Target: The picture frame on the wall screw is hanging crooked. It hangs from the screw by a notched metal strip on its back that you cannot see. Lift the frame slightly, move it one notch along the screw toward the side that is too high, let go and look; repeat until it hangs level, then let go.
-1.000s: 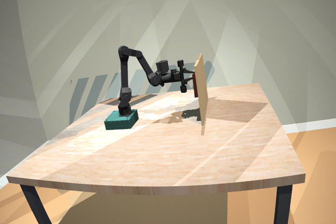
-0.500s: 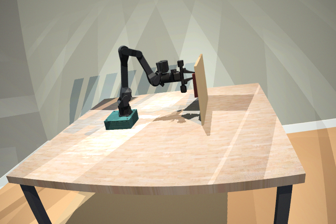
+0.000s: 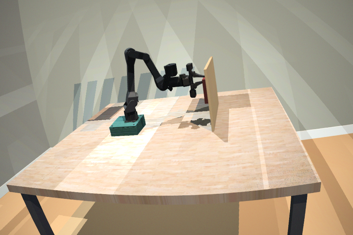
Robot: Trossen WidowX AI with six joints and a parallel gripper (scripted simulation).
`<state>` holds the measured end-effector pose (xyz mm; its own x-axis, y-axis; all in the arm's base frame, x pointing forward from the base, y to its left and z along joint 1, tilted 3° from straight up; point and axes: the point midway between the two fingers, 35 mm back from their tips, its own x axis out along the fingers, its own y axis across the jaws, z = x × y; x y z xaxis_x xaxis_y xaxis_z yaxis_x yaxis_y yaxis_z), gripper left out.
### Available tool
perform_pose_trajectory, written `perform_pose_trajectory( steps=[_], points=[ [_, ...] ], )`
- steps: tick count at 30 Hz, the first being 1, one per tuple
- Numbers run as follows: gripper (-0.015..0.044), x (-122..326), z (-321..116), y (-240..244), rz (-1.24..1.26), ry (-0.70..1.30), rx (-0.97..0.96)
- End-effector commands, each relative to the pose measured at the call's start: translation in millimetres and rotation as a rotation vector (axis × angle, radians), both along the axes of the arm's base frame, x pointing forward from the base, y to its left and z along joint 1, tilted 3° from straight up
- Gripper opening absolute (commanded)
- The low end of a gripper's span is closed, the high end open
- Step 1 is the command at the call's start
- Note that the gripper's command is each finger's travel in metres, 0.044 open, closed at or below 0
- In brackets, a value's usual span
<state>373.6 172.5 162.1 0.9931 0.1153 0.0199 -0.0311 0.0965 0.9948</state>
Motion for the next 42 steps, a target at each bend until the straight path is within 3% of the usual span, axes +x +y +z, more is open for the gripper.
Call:
perform_pose_trajectory(
  steps=[1, 10, 20, 24, 31, 37, 42],
  points=[
    [0.0, 0, 0, 0, 0.002, 0.002, 0.026],
    [0.0, 0, -1, 0, 0.003, 0.007, 0.066],
    [0.026, 0, -1, 0, 0.001, 0.006, 0.052],
    [0.026, -2, -1, 0, 0.001, 0.006, 0.049],
    [0.026, -91, -6, -9, 0.004, -0.01, -0.084],
    [0.026, -98, -5, -6, 0.013, -0.011, -0.1],
    [0.026, -139, 9, 9, 0.007, -0.026, -0.227]
  ],
)
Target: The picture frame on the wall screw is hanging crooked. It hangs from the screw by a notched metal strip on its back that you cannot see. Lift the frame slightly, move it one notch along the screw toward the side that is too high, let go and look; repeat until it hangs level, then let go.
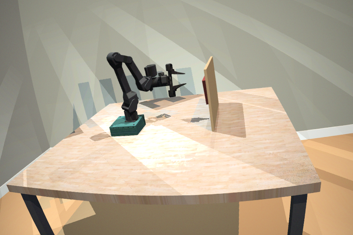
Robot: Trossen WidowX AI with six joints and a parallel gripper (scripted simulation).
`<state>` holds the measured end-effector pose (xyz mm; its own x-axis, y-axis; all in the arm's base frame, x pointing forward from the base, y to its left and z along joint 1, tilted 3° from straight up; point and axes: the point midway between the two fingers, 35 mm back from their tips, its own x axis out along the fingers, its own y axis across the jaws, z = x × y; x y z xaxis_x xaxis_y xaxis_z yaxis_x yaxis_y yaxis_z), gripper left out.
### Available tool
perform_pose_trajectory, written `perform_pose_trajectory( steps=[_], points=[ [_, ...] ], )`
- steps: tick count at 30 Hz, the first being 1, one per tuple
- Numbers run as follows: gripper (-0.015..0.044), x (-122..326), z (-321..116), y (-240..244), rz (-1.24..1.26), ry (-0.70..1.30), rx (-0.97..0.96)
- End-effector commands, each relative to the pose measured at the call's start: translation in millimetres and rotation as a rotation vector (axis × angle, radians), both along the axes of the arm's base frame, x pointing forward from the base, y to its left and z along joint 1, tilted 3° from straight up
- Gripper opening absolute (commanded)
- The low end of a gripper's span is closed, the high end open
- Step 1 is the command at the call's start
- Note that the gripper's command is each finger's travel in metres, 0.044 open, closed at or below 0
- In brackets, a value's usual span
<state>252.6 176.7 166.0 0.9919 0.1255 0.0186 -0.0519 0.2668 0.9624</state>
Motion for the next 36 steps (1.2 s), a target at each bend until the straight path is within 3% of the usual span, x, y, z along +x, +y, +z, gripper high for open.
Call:
perform_pose_trajectory(
  steps=[1, 7, 36],
  points=[
    [0.026, -26, 8, 6, -0.001, -0.009, -0.079],
    [0.026, -71, 19, 7, -0.007, -0.021, -0.218],
    [0.026, -72, 20, 7, -0.007, -0.021, -0.222]
  ],
)
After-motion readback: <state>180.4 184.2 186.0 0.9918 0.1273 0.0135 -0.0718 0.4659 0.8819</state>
